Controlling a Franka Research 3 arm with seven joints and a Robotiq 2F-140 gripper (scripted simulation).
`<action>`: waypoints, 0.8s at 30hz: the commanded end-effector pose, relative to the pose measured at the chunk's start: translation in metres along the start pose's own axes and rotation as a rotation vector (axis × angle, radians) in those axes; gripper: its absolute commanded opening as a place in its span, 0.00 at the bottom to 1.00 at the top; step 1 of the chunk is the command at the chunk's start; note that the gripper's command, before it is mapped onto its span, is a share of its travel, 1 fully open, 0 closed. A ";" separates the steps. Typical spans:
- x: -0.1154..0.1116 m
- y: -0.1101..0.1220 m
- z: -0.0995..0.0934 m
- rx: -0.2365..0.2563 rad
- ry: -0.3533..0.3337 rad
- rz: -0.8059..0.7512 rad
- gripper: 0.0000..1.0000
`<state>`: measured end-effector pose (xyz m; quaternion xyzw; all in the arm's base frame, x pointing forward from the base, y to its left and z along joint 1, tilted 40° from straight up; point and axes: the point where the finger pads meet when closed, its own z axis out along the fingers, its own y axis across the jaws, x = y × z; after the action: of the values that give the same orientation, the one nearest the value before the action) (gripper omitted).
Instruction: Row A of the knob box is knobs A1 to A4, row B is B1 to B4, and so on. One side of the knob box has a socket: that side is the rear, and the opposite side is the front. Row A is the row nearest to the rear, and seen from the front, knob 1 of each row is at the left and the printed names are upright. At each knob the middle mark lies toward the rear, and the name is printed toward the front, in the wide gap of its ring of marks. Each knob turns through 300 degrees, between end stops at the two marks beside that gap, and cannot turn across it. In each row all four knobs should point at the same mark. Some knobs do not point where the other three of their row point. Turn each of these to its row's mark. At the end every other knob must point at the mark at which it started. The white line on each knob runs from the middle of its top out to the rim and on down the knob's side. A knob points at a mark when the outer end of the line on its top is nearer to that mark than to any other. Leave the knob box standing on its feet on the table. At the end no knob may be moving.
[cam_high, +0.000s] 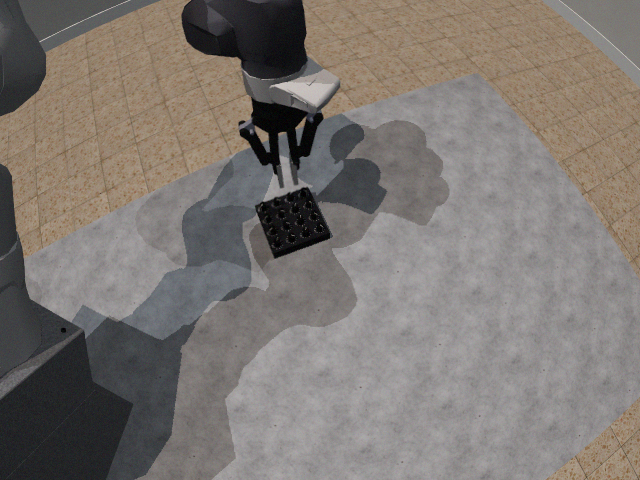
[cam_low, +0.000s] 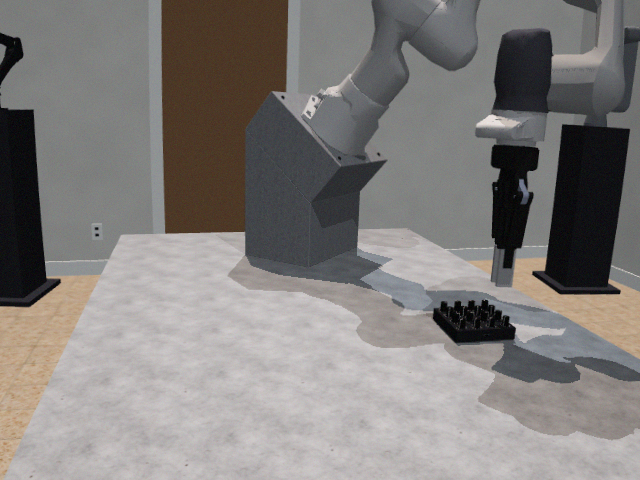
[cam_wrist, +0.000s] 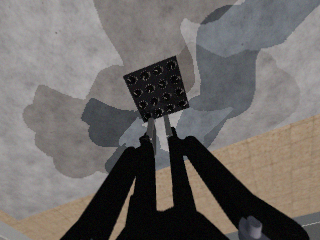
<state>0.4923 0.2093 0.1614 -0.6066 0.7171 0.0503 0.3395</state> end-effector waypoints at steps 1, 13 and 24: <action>-0.001 -0.001 -0.001 -0.001 -0.002 0.021 0.12; -0.001 -0.001 0.000 -0.001 -0.002 0.021 0.12; -0.001 -0.001 0.004 -0.001 -0.002 0.021 0.12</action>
<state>0.4935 0.2113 0.1608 -0.6009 0.7217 0.0551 0.3391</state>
